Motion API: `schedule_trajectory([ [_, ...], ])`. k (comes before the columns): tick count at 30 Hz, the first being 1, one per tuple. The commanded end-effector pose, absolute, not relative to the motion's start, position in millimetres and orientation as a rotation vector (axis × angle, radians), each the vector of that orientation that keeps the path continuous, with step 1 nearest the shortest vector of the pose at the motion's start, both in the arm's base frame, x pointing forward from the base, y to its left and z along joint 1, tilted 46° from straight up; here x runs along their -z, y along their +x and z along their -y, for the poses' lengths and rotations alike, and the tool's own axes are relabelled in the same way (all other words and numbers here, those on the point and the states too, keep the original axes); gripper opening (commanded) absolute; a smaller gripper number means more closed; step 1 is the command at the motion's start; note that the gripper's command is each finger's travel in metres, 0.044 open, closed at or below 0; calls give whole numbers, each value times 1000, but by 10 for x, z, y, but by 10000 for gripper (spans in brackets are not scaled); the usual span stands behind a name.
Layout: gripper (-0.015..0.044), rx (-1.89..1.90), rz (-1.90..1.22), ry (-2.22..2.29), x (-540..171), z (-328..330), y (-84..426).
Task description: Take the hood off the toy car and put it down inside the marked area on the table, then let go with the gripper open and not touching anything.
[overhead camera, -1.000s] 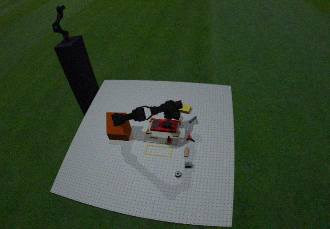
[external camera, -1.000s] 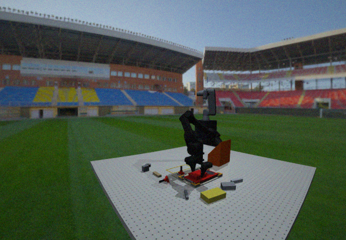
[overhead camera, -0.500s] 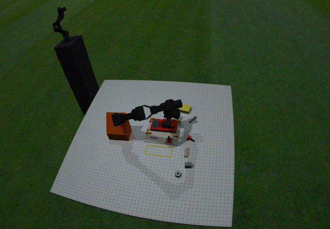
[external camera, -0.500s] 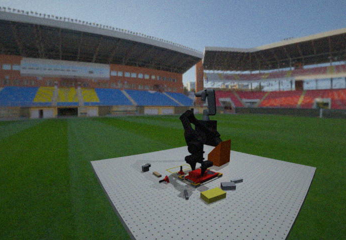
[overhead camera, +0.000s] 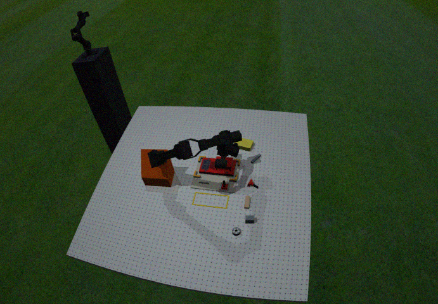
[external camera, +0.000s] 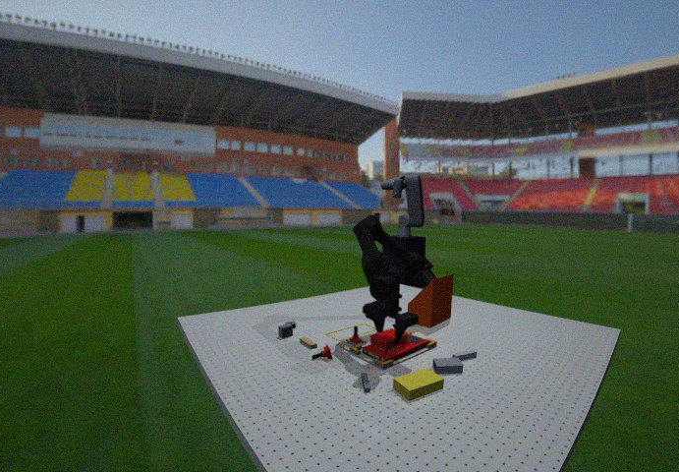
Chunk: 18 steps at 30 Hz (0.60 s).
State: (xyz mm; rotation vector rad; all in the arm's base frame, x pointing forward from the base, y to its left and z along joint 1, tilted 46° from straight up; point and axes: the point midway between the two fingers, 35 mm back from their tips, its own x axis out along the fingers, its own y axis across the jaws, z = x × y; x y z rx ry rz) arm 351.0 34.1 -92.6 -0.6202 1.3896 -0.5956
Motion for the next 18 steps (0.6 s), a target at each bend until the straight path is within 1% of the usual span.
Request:
schedule_trajectory([
  [1, 0, 591, -1382, -608, 887, -387, 3534],
  [12, 0, 591, -1382, -608, 833, -442, 3525],
  [18, 0, 589, -1383, -606, 658, -626, 3507],
])
